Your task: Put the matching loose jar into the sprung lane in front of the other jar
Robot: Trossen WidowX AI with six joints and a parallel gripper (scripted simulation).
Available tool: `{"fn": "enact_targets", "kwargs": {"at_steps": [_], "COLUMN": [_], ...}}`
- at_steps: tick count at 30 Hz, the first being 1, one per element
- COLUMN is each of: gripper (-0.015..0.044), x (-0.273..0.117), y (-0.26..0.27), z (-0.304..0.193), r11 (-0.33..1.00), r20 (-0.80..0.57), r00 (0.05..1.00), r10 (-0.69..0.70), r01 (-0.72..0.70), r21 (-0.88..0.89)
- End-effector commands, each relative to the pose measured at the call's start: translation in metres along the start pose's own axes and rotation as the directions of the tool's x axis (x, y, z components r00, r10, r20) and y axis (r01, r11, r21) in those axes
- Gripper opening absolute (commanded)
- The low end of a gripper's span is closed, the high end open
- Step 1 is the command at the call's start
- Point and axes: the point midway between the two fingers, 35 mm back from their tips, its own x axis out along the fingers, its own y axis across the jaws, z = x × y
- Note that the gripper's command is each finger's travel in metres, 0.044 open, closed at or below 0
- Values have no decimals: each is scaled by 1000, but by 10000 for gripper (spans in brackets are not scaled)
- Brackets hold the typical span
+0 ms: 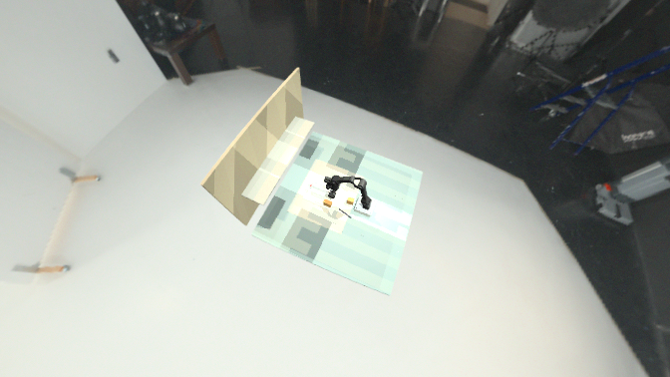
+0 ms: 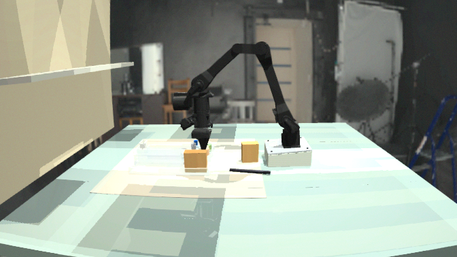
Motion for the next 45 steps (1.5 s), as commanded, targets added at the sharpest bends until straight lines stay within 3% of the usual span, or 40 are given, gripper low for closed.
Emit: {"fn": "enact_targets", "kwargs": {"at_steps": [1,45], "gripper": [0,0], "x": [0,9], "y": [-1,-1], "z": [5,0], "r11": [1000,1000], "r20": [23,22], "r00": [1000,1000], "r10": [-4,-4], "r01": [3,3], "r21": [3,3]}}
